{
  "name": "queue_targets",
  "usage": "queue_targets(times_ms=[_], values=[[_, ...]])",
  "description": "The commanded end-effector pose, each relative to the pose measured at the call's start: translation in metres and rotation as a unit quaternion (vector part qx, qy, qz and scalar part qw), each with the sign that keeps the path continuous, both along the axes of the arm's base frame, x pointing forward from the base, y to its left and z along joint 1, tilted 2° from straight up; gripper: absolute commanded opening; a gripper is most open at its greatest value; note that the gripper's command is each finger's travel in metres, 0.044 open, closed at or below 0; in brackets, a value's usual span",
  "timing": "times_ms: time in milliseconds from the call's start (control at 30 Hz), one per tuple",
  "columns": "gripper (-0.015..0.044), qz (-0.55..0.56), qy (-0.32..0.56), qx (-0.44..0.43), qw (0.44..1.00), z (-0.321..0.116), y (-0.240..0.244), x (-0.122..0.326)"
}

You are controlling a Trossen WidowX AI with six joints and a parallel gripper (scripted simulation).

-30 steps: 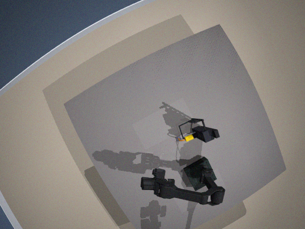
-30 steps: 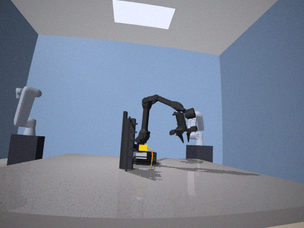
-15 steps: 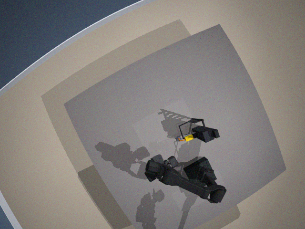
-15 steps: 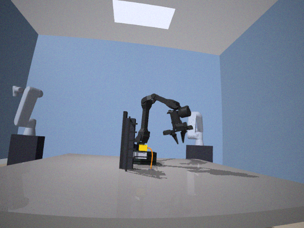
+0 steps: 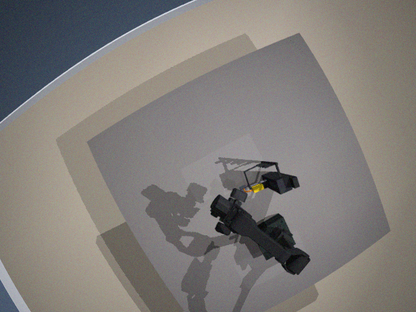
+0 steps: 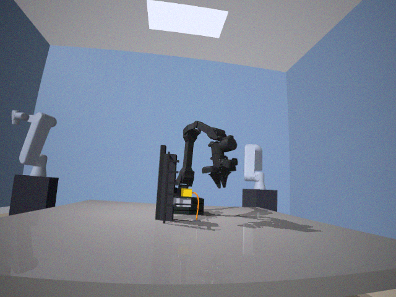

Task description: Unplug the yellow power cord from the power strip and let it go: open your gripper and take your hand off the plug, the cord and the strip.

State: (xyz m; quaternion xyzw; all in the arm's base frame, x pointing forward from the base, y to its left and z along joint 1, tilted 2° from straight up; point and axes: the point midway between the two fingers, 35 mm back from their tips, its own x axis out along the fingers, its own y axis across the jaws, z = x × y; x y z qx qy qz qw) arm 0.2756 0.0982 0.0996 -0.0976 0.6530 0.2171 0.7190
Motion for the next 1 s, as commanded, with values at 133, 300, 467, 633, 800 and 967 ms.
queue_targets(times_ms=[133,300,467,633,800,967], values=[[0.0160,0.339,-0.020,-0.077,0.937,-0.012,-0.097,-0.001],[0.0160,0.381,-0.019,-0.082,0.921,-0.013,-0.108,-0.003],[0.0160,0.381,-0.019,-0.082,0.921,-0.013,-0.108,-0.003],[0.0160,0.381,-0.019,-0.082,0.921,-0.013,-0.108,-0.003],[0.0160,0.381,-0.020,-0.082,0.921,-0.013,-0.108,-0.002],[0.0160,0.381,-0.019,-0.082,0.921,-0.013,-0.114,-0.004]])
